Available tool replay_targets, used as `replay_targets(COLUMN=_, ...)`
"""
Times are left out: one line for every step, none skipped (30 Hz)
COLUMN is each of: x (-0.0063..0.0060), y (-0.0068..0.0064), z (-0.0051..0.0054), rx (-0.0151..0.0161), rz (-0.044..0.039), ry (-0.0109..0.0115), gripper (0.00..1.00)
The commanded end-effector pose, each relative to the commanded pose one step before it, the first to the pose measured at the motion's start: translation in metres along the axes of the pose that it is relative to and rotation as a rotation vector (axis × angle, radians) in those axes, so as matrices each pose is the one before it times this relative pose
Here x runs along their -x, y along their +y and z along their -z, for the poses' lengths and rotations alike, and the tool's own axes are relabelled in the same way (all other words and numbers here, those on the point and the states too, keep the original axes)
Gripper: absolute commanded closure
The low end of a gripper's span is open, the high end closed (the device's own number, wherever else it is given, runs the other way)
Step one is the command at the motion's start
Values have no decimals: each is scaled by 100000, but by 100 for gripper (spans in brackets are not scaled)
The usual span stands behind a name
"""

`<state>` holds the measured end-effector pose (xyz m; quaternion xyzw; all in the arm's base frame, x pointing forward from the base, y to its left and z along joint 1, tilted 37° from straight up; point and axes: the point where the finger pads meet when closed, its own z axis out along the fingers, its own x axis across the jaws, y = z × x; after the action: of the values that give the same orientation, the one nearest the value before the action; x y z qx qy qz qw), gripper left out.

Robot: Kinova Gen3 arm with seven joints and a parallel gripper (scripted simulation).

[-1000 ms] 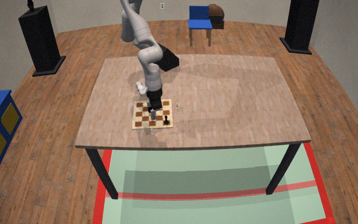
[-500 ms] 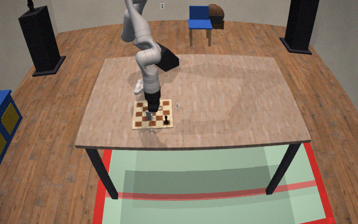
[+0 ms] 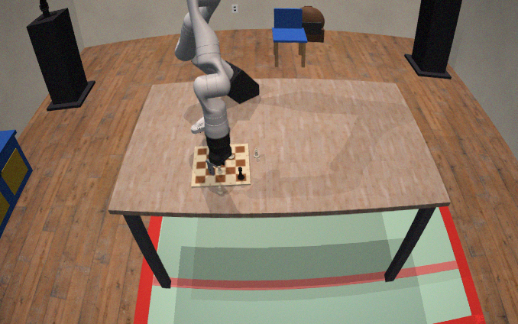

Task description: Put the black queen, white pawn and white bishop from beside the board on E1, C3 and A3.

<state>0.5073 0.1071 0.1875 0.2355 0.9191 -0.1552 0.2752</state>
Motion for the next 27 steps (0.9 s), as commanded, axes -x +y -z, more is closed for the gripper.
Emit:
replay_targets(x=125, y=7, z=-148, rx=-734, rz=-6739, ry=-715, gripper=0)
replay_targets(x=18, y=10, z=-22, rx=-1, rz=-3418, ry=-5, gripper=0)
replay_targets(x=18, y=13, z=-22, rx=-1, rz=-3378, ry=-6, gripper=0)
replay_targets(x=18, y=16, z=-22, rx=-1, rz=-3338, ry=-6, gripper=0)
replay_targets(x=17, y=19, z=-21, rx=0, rz=-3296, ry=-6, gripper=0)
replay_targets(x=16, y=21, z=-21, rx=0, rz=-3252, ry=-6, gripper=0)
replay_targets(x=0, y=0, z=0, rx=0, rz=0, ry=0, gripper=0)
replay_targets(x=0, y=0, z=0, rx=0, rz=0, ry=0, gripper=0)
replay_targets(x=16, y=24, z=-21, rx=0, rz=-3208, ry=-6, gripper=0)
replay_targets(x=15, y=26, z=-21, rx=0, rz=-3163, ry=-6, gripper=0)
replay_targets(x=14, y=28, z=-20, rx=0, rz=-3116, ry=-6, gripper=0)
replay_targets(x=13, y=31, z=-20, rx=0, rz=-3069, ry=-6, gripper=0)
replay_targets(x=12, y=33, z=-20, rx=1, rz=-3020, ry=-6, gripper=0)
replay_targets(x=11, y=34, z=-20, rx=1, rz=-2971, ry=-6, gripper=0)
replay_targets(x=10, y=36, z=-19, rx=1, rz=-2920, ry=-6, gripper=0)
replay_targets(x=9, y=38, z=-19, rx=1, rz=-2869, ry=-6, gripper=0)
replay_targets(x=8, y=39, z=-19, rx=1, rz=-2816, ry=-6, gripper=0)
replay_targets(x=7, y=40, z=-18, rx=1, rz=-2763, ry=-6, gripper=0)
replay_targets(x=6, y=41, z=-18, rx=2, rz=-2709, ry=-6, gripper=0)
replay_targets(x=5, y=42, z=-18, rx=2, rz=-2655, ry=-6, gripper=0)
replay_targets(x=4, y=43, z=-17, rx=2, rz=-2599, ry=-6, gripper=0)
replay_targets(x=3, y=44, z=-17, rx=2, rz=-2543, ry=-6, gripper=0)
replay_targets(x=2, y=44, z=-16, rx=2, rz=-2486, ry=-6, gripper=0)
replay_targets(x=0, y=0, z=0, rx=0, rz=0, ry=0, gripper=0)
replay_targets(x=0, y=0, z=0, rx=0, rz=0, ry=0, gripper=0)
replay_targets(x=1, y=45, z=-16, rx=2, rz=-2429, ry=-6, gripper=0)
replay_targets(x=0, y=45, z=-16, rx=2, rz=-2371, ry=-6, gripper=0)
